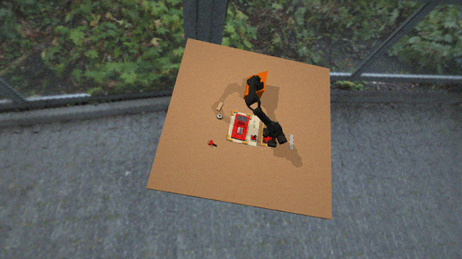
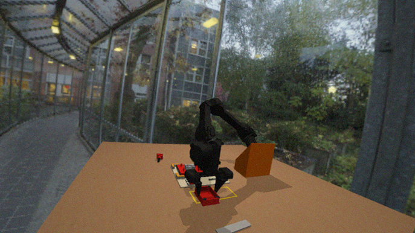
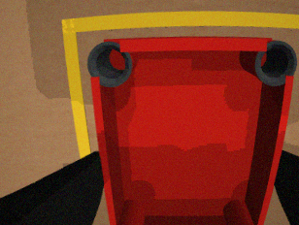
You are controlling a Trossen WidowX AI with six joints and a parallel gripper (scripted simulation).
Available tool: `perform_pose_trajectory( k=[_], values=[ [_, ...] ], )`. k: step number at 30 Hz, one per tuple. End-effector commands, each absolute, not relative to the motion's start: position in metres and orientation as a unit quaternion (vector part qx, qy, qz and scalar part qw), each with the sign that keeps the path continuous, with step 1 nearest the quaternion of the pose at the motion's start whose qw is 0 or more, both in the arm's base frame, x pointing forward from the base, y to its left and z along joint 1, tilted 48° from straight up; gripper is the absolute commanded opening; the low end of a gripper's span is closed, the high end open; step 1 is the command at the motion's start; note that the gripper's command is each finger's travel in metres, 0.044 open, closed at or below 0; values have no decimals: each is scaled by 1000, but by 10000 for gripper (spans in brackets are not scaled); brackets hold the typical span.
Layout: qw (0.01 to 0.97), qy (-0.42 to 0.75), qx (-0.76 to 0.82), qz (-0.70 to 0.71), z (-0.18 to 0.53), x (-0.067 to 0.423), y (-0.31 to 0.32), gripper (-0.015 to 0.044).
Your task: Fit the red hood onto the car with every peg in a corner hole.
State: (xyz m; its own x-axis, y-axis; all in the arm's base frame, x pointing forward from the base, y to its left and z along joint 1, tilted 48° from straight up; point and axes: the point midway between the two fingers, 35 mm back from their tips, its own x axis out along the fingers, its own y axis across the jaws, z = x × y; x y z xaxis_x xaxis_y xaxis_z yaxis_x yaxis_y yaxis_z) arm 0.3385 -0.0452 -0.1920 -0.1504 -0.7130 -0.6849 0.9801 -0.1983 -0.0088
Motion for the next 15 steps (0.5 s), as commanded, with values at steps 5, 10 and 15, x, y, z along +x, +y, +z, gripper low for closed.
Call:
perform_pose_trajectory(
  k=[5, 10, 15],
  values=[
    [587, 236, 283, -721, -186, 340, -39, 91],
    [587, 237, 283, -721, -178, 342, -30, 0],
    [587, 237, 283, -720, -165, 345, -17, 0]
  ],
)
